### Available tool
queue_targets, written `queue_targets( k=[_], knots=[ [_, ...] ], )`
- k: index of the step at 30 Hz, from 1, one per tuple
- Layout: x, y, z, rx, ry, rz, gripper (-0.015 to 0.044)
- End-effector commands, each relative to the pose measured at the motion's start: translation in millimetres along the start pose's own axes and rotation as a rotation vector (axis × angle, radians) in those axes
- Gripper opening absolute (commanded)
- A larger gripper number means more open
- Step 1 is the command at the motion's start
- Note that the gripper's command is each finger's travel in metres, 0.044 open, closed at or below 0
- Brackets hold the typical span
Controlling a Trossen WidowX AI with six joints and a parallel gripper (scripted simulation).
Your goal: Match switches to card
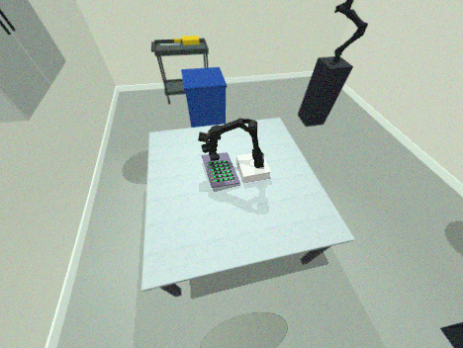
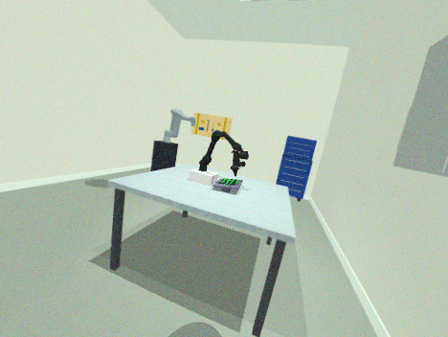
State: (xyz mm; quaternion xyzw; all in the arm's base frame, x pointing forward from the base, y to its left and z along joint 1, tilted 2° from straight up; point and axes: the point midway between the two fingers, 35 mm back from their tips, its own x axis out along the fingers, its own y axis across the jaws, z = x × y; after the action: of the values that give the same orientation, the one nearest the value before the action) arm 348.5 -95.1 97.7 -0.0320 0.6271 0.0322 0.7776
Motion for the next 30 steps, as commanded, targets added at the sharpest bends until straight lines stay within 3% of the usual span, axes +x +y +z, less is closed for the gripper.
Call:
queue_targets(
  k=[1,5,30],
  knots=[
    [0.8,-6.1,3.0,-0.019,-0.005,0.008,0.0000],
    [33.0,-5.6,3.8,-0.020,0.018,0.007,0.0000],
    [57.0,-5.4,4.0,-0.019,0.018,0.007,0.0000]
  ],
)
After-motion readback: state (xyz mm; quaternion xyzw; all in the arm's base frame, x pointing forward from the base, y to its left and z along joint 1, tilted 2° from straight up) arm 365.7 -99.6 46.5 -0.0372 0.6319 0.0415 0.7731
